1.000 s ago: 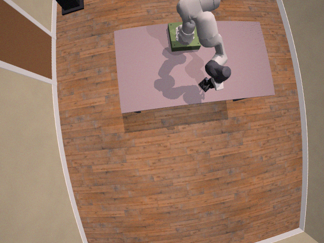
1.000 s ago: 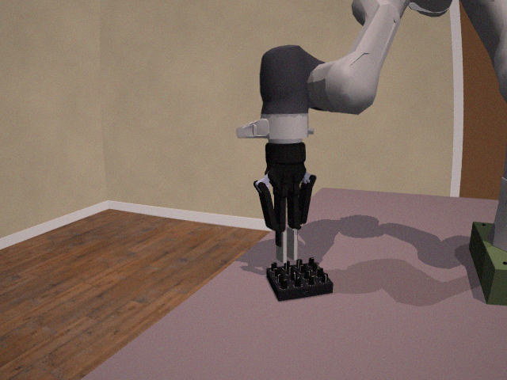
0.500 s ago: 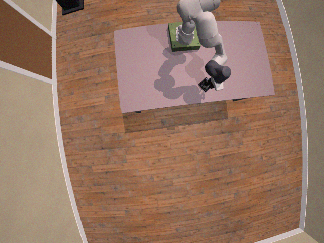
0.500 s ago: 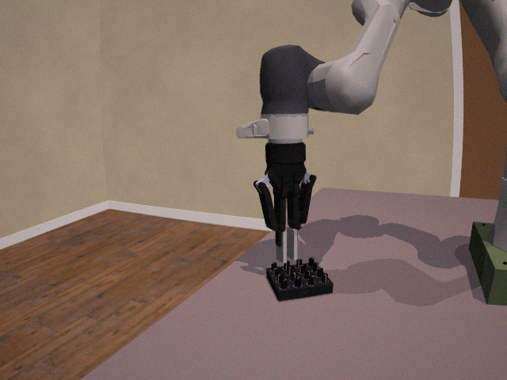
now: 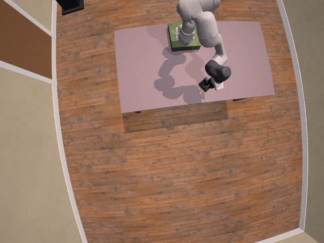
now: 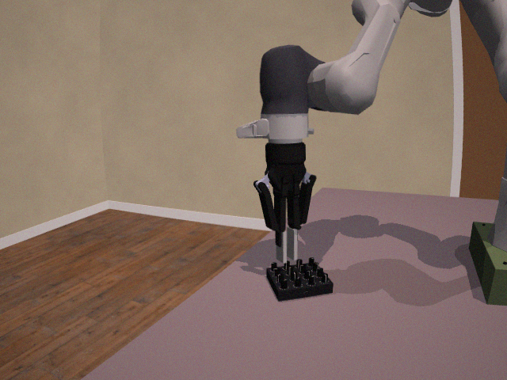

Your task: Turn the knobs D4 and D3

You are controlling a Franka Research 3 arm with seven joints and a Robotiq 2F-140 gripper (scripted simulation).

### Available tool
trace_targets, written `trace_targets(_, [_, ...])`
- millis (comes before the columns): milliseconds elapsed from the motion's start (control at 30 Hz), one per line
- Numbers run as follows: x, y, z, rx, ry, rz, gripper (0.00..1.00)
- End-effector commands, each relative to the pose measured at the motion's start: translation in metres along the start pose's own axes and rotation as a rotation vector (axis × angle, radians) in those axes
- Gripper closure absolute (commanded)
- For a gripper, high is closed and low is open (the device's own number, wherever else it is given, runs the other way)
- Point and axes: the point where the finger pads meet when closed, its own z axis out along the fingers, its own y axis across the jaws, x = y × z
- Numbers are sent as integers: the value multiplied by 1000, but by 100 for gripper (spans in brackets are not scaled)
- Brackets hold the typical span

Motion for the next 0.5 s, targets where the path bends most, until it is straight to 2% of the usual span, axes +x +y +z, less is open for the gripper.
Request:
trace_targets(0, [0, 0, 0, 2, 1, 5, 88])
trace_targets(467, [0, 0, 9, 2, 1, 5, 88])
